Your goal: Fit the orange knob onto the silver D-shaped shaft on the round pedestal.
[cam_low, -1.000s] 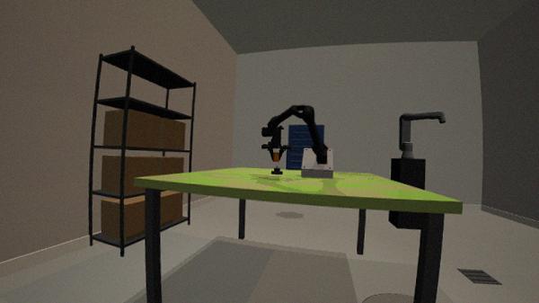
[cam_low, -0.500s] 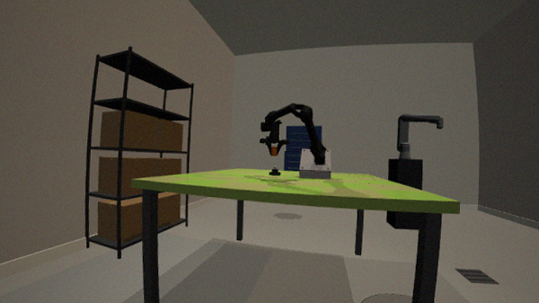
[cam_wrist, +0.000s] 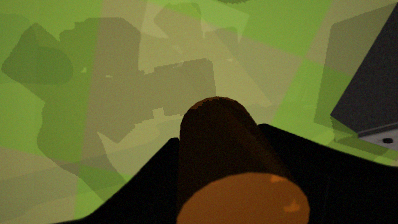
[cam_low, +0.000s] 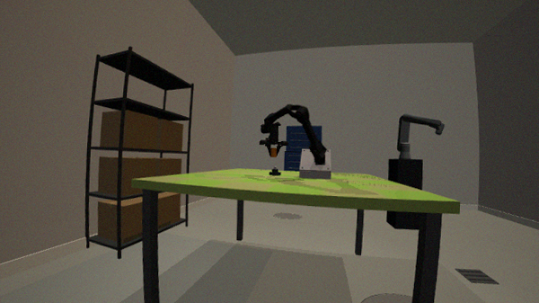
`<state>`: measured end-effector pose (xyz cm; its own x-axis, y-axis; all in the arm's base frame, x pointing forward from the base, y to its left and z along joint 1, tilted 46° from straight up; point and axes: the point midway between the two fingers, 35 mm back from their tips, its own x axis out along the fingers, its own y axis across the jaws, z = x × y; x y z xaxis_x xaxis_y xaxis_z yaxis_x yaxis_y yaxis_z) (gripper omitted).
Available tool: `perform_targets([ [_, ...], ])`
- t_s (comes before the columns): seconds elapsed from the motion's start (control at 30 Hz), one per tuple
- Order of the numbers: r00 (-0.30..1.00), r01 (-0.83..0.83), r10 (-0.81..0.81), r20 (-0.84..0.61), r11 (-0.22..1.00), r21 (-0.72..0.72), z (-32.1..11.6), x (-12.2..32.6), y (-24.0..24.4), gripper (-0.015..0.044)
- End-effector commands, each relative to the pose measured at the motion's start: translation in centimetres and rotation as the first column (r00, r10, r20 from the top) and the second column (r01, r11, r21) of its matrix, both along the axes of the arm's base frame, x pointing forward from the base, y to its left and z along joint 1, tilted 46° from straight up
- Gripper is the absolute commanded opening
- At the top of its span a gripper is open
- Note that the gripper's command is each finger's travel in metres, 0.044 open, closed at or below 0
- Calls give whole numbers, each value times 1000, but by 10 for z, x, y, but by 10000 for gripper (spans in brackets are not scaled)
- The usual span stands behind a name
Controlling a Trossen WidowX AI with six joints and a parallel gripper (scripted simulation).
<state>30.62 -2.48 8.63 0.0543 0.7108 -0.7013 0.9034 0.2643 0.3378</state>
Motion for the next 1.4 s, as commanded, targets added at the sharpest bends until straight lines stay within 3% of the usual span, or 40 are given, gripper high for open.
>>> perform_targets([
  [0.0, 1000, 1, -1, 4, 1000, -7, -13, 4, -10, 0],
  [1.37, 1000, 1, -1, 6, 1000, -8, -120, 13, -59, 0],
])
